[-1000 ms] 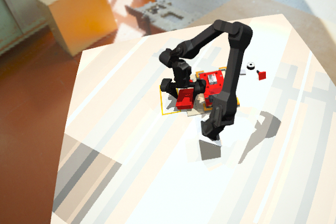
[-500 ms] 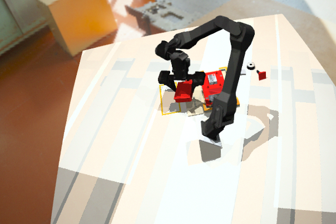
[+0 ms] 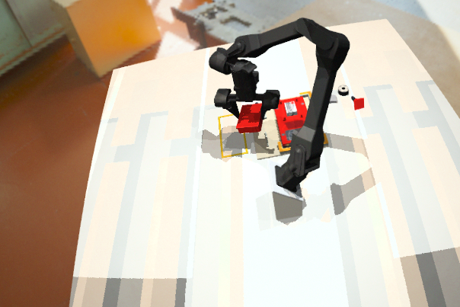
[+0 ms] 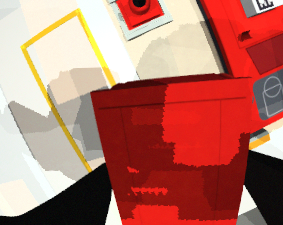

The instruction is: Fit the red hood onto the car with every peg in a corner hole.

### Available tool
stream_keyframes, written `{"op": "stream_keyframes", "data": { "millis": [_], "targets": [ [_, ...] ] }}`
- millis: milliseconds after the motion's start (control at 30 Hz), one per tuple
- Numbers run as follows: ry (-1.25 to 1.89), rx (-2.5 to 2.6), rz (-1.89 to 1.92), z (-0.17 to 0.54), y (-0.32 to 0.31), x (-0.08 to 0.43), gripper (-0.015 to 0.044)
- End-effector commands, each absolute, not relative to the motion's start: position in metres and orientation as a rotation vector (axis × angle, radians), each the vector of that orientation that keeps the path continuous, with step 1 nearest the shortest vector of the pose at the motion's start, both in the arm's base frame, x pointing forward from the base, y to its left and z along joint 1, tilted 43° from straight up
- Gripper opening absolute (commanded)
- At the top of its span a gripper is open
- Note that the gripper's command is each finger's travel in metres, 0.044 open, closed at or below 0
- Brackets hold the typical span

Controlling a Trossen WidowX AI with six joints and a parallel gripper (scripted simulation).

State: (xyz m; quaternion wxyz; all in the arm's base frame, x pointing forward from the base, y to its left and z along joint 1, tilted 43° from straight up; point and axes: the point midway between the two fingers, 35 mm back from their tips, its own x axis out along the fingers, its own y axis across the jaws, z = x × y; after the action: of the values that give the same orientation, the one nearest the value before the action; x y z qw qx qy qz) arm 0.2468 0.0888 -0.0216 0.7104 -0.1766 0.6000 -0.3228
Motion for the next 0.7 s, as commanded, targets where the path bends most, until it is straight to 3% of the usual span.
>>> {"op": "stream_keyframes", "data": {
  "millis": [0, 667],
  "targets": [
    [1.337, -0.395, -0.711, -0.021, 0.087, 0.249, 0.0],
    [1.46, -0.447, -0.542, 0.028, 0.048, 0.307, 0.0]
  ]
}}
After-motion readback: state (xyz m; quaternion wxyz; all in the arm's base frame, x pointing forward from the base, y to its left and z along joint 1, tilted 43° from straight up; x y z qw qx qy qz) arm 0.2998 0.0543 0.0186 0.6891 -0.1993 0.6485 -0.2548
